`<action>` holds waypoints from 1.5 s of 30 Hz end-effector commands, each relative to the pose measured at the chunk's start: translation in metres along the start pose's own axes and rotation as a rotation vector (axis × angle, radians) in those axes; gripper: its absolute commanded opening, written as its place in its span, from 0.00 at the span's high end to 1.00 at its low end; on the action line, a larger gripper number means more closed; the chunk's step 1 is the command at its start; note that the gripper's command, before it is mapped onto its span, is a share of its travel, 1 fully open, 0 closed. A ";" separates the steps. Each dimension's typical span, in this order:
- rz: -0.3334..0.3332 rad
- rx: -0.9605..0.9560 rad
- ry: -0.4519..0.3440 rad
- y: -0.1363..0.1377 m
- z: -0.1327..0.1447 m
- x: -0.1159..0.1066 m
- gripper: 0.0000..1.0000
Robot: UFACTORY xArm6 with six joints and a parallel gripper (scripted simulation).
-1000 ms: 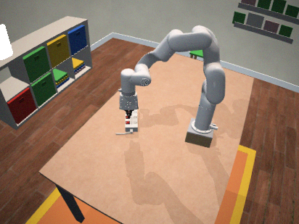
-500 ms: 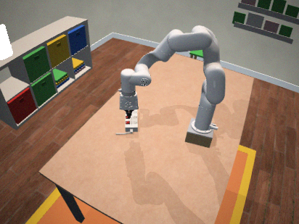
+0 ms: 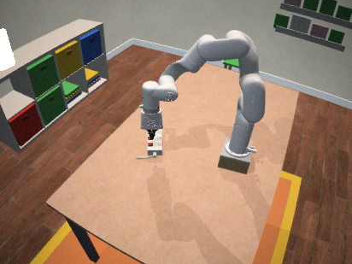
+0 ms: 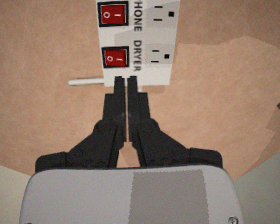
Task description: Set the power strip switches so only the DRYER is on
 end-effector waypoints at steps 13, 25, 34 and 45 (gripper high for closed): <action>-0.004 0.000 -0.001 -0.001 0.000 0.002 1.00; -0.004 0.000 0.000 -0.001 0.000 0.012 1.00; -0.004 0.000 0.000 -0.002 0.000 0.022 1.00; -0.004 0.000 0.000 -0.002 0.000 0.035 1.00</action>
Point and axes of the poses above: the point where the finger pads meet when closed, its own x axis out along the fingers, its own y axis across the jaws, z = x × y, the point moved 7 cm from there along -x, back along the fingers, and after that the axes turned 13 degrees about x, right-handed, at the moved point
